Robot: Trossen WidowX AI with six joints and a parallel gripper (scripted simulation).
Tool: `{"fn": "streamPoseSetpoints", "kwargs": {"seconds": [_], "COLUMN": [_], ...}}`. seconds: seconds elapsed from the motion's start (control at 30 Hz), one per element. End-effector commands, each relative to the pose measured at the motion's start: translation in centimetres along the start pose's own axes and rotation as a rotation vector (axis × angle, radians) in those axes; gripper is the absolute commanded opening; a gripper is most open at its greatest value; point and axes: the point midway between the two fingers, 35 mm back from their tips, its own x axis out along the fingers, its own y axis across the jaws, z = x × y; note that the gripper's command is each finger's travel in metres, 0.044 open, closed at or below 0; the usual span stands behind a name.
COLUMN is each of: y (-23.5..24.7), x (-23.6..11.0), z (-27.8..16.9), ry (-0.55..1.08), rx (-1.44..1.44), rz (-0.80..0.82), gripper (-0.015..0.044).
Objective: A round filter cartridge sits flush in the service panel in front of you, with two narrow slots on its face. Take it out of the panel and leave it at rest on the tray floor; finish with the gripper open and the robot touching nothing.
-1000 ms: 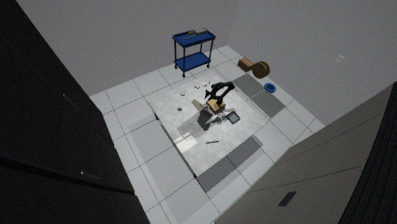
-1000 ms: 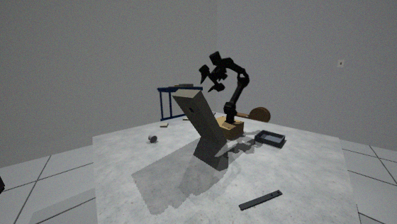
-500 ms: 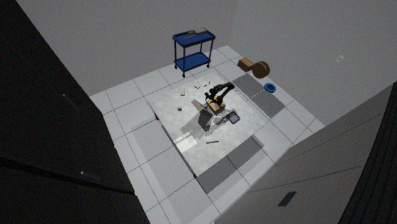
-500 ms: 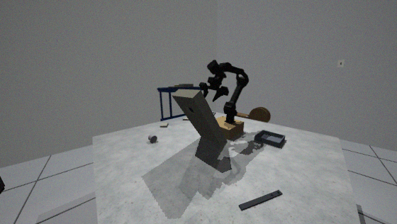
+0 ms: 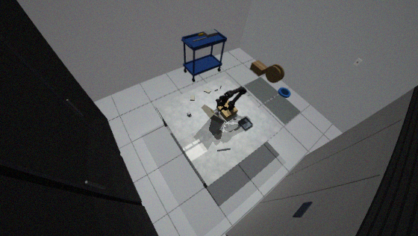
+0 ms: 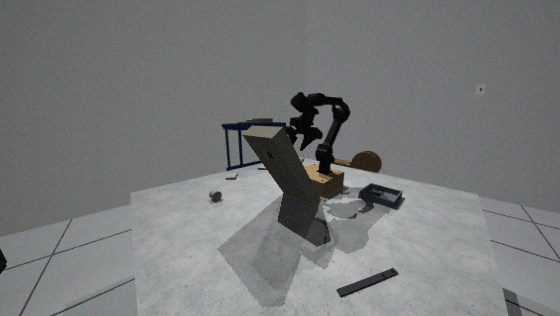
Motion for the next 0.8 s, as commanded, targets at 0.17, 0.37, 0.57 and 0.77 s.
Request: {"fn": "streamPoseSetpoints", "kwargs": {"seconds": [0.17, 0.37, 0.57, 0.77], "y": [-0.1, -0.1, -0.1, -0.1], "x": [1.8, 2.7, 3.7, 4.4], "z": [-0.3, -0.3, -0.4, -0.4], "ry": [0.015, 0.015, 0.014, 0.014], "rx": [0.007, 0.007, 0.007, 0.007], "rz": [-0.005, -0.005, -0.005, -0.005], "gripper": [0.0305, 0.0305, 0.0305, 0.0305]}}
